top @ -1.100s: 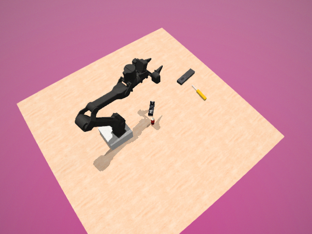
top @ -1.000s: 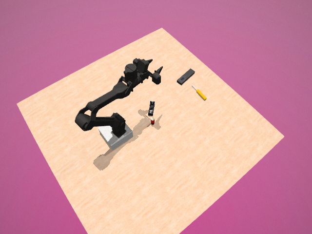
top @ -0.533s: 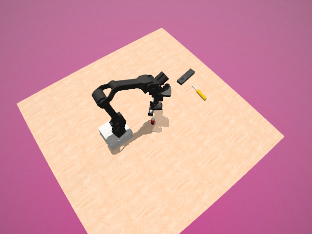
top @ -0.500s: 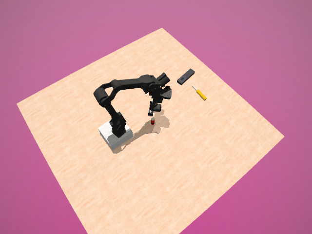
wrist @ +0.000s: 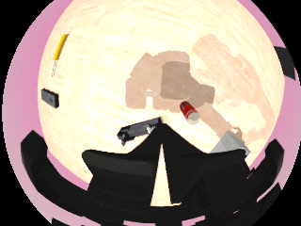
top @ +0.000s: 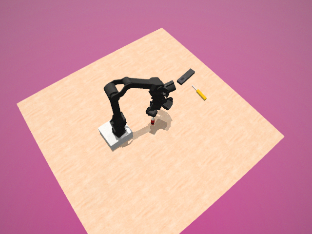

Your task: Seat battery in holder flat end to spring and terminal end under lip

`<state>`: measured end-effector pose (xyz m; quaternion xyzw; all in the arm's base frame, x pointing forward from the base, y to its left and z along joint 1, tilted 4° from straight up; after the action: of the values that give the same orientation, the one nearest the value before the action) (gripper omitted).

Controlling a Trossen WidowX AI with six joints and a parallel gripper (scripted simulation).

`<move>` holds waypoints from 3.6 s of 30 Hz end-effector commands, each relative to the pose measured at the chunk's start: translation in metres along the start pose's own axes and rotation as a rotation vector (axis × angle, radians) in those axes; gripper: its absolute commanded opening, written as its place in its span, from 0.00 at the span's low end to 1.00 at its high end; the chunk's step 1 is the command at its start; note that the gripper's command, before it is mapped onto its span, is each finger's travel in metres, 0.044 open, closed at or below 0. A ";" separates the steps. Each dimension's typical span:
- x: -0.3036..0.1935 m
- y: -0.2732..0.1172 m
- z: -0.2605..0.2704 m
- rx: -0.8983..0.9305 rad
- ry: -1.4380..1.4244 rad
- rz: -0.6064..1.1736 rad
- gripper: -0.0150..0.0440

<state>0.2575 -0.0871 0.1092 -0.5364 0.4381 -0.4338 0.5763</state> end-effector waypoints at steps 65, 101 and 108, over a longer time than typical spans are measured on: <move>-0.003 0.023 -0.069 -0.032 0.009 0.025 0.25; -0.007 0.048 -0.094 -0.009 -1.570 0.049 0.65; -0.007 0.048 -0.094 -0.009 -1.570 0.049 0.65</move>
<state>0.1693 -0.1004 0.0625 -0.6813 -0.0711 0.0675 0.7254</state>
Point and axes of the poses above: the point midway between the two fingers, 35 mm back from their tips, its own y axis out along the fingers, its own z axis across the jaws, x = y × z, the point moved 5 cm from there along -y, back along the fingers, and after that the axes turned 1 degree about -y, right-handed, at the moved point
